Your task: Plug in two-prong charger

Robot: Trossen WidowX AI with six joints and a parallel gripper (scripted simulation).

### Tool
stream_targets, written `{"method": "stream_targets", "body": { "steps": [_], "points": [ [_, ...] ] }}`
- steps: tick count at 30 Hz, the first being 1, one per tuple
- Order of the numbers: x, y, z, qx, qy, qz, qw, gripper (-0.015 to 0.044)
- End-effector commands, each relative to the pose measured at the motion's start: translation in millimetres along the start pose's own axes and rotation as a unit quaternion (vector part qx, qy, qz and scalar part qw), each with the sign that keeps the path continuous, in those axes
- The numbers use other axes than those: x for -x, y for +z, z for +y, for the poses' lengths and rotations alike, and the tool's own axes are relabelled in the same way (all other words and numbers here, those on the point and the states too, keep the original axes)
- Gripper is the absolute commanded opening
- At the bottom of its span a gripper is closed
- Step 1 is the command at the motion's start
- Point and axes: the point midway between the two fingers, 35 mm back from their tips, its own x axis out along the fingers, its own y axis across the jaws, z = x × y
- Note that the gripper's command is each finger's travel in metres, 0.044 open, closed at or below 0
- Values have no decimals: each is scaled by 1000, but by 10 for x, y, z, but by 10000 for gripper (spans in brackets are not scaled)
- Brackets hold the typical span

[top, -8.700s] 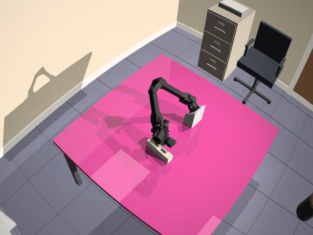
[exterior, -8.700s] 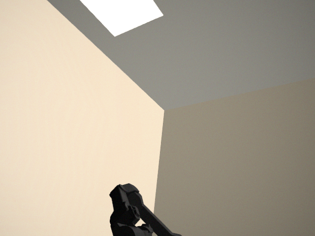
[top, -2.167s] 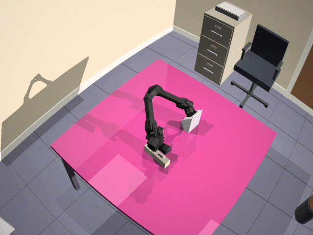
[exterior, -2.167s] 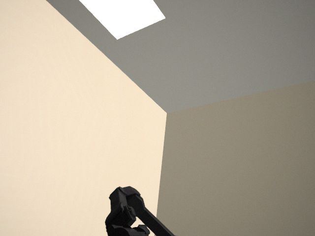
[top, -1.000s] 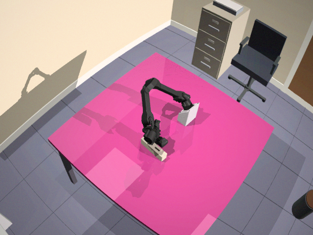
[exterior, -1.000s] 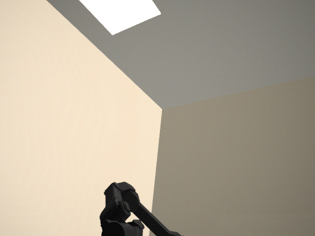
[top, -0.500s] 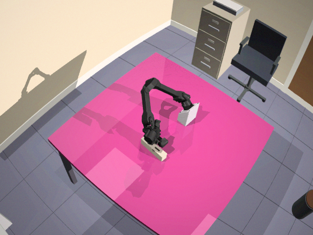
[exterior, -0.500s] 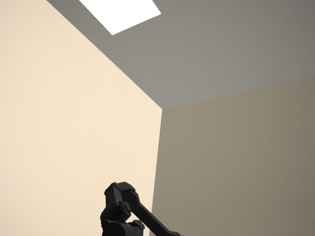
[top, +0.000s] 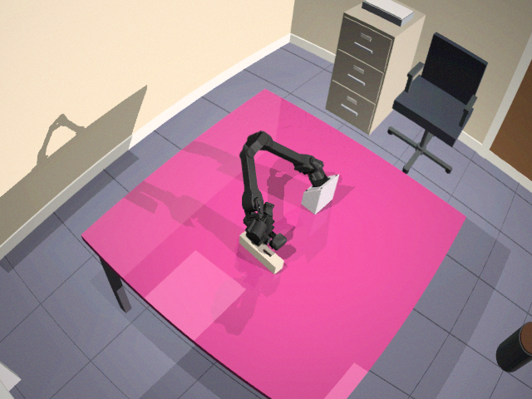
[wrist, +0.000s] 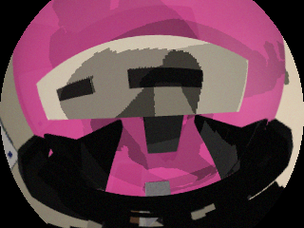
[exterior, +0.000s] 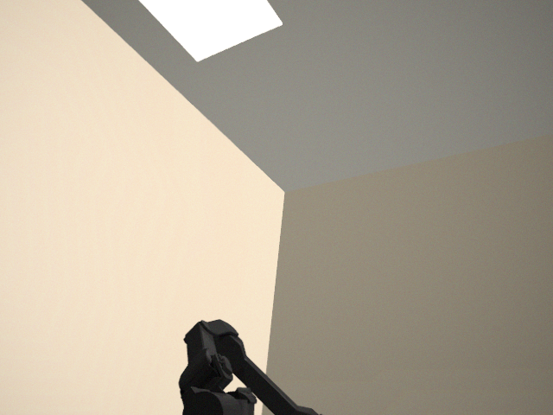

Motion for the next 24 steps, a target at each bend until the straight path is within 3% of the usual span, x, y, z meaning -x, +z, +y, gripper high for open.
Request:
{"method": "stream_targets", "body": {
  "steps": [1,24],
  "points": [
    [7,-12,-15,-4,-2,-3,1000,440],
    [-1,-104,-9,-6,-2,-7,1000,440]
  ]
}}
